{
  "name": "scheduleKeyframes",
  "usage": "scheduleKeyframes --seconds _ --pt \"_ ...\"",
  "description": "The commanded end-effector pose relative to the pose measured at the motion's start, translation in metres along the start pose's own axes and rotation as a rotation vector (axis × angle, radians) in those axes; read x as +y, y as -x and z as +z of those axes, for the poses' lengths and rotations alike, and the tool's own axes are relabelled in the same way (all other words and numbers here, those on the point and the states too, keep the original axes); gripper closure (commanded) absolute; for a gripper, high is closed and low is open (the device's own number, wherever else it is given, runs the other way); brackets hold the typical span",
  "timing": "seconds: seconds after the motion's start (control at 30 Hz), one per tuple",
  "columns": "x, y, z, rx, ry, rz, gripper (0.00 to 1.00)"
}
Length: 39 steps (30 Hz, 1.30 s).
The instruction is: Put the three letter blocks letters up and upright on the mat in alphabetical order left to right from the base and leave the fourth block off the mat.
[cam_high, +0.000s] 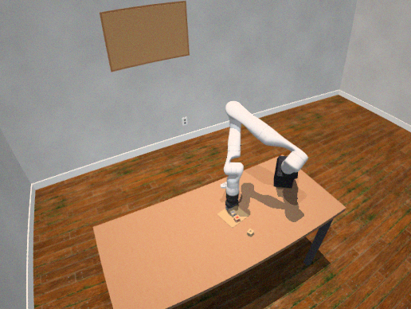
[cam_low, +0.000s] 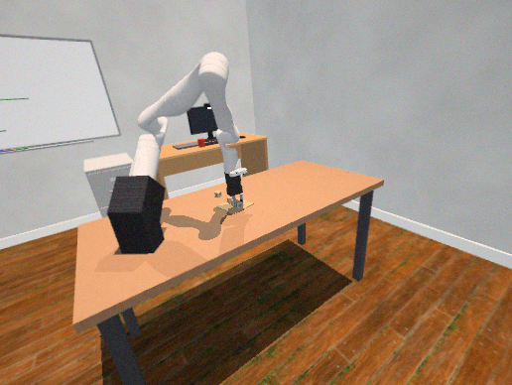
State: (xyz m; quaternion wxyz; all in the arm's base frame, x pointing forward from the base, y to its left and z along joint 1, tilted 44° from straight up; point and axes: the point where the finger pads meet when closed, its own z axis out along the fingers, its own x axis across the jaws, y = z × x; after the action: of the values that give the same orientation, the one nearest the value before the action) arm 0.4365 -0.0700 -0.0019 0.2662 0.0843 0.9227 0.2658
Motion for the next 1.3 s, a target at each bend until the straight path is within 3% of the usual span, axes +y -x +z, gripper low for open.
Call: scheduleKeyframes --seconds 0.0,1.27 --pt "-0.0014 0.0011 0.0015 -0.003 -0.001 0.012 0.43" --pt "-0.0007 0.0009 0.0017 0.002 0.002 0.023 0.43"
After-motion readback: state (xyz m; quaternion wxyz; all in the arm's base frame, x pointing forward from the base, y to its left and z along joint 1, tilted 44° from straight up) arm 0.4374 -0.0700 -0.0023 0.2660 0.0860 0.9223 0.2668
